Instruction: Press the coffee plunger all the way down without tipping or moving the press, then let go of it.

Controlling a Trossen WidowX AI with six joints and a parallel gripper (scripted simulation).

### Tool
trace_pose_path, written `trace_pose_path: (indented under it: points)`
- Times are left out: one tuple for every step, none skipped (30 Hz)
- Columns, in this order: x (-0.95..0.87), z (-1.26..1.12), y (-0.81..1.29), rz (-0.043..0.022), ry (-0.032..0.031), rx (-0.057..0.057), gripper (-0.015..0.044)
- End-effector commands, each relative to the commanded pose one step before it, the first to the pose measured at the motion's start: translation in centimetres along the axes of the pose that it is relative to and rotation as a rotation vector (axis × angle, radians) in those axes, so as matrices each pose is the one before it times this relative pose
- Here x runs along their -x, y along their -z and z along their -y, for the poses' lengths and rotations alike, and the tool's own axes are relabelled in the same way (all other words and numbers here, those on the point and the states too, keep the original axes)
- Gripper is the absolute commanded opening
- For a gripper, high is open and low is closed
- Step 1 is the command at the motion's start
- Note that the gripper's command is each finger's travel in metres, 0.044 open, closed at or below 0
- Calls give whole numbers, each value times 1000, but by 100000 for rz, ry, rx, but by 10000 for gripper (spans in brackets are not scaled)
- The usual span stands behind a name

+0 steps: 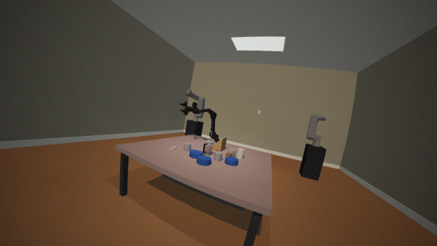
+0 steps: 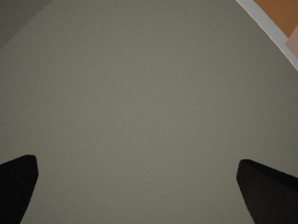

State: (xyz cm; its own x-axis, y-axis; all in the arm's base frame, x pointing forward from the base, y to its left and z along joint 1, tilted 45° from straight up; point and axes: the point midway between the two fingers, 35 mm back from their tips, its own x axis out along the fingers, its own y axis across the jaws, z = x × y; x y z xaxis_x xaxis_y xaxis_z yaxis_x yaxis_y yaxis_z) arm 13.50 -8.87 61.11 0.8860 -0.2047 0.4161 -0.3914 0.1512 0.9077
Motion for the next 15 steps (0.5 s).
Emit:
trace_pose_path:
  points:
    - [-1574,1003,-1552,-1848,-6326,-7212,440]
    - [-376,398,-311,-286,-494,-1792,440]
    - [-464,489,-336,-239,-377,-1500,440]
    - [-529,586,-452,337,-387,-1335,440]
    - [-570,682,-370,230,49,-1233,440]
    - [-359,584,338,-1266,580,-2992,440]
    - [-542,710,-300,401,424,-1066,440]
    - [-332,599,248,-1250,867,379,440]
    - [-370,609,113,-688,813,62,440]
    - [-538,909,-157,272,1282,-936,440]
    - [-658,977,-208,733,1328,-735,440]
    - [-705,1090,-136,741,1718,-567,440]
    - [-466,730,848,-4209,1371,2651,440]
    - [-537,844,-8,506,1492,-307,440]
    - [-319,143,365,-1252,-518,4006,440]
